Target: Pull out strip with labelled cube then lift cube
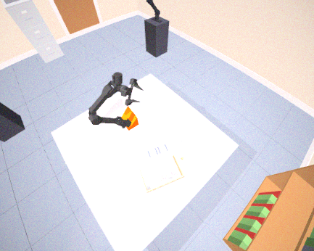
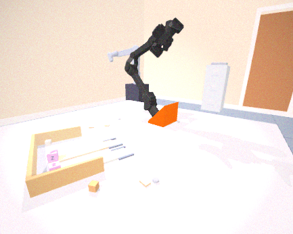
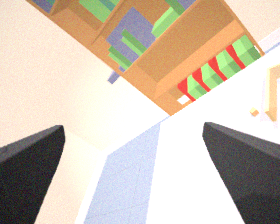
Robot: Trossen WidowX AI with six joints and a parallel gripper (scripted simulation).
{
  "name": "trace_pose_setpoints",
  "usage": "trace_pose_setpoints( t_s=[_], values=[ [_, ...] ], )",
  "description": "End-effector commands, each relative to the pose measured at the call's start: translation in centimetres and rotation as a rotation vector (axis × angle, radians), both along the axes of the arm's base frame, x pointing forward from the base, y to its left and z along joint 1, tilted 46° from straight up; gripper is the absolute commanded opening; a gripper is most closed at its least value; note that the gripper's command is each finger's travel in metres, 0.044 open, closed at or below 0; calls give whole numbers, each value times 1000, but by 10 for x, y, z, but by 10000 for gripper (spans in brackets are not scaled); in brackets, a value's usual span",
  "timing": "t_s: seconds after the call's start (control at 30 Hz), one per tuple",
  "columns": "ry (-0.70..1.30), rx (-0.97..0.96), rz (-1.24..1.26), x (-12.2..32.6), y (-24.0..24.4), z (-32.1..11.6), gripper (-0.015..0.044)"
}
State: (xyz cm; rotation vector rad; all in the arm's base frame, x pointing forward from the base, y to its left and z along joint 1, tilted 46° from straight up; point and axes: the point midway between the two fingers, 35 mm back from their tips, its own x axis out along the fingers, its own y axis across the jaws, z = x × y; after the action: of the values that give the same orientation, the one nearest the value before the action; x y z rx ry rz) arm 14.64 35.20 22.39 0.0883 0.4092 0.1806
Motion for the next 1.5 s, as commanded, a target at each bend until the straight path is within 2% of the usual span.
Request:
trace_pose_setpoints(
  t_s=[0.0,0.3,0.6,1.13,1.23,1.47],
  values=[
    [-15,-187,-78,59,-38,-20,400],
    [30,-567,-231,146,-143,-61,400],
    [182,-905,-339,180,-263,-97,400],
    [187,-914,-343,181,-267,-97,400],
    [240,-894,-363,191,-268,-102,321],
    [510,-795,-495,230,-285,-132,137]
  ],
)
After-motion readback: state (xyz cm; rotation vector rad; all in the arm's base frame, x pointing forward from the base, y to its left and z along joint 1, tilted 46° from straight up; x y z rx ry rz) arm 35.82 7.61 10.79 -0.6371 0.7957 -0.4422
